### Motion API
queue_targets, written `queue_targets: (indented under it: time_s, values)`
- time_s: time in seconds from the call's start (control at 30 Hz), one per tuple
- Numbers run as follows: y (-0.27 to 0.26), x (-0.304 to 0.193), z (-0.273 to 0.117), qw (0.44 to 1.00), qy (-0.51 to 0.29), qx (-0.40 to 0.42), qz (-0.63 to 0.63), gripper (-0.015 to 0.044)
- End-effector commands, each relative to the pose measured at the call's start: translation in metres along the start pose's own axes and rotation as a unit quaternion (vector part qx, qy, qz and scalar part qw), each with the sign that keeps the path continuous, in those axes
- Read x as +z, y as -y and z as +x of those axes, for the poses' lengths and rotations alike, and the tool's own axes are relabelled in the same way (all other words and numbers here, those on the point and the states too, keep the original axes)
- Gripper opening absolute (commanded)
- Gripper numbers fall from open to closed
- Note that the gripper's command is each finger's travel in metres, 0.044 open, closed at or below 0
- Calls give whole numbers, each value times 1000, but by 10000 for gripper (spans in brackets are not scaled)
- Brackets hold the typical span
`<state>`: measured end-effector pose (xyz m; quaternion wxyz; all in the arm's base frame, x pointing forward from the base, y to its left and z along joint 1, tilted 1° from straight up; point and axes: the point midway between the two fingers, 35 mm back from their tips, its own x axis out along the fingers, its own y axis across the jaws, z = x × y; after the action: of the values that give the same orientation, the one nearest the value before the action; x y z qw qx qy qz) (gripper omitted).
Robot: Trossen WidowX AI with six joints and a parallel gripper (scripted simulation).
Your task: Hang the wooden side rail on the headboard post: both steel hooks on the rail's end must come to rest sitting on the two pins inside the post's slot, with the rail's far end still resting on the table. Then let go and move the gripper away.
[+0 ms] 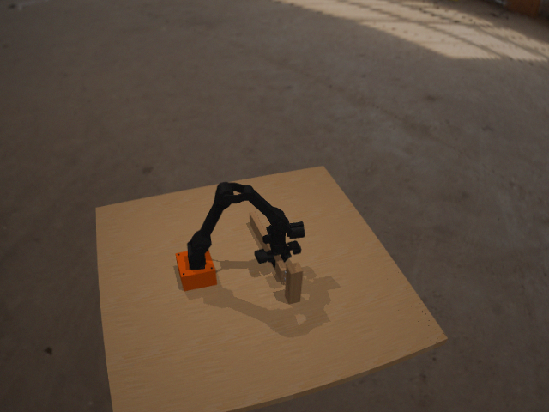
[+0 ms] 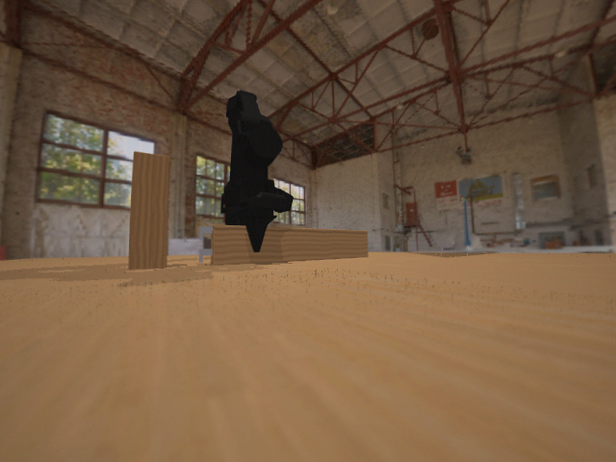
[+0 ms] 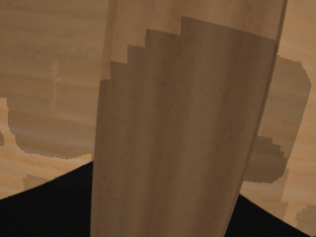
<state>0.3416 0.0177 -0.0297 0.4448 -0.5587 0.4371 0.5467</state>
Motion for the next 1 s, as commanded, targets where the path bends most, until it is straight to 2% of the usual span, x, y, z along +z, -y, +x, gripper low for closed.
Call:
queue_targets:
  time_s: [0.0,0.97]
  values:
    - [0,0,0,1000,0,0,0,0]
    - [0,0,-4,1000,2,3,-4,0]
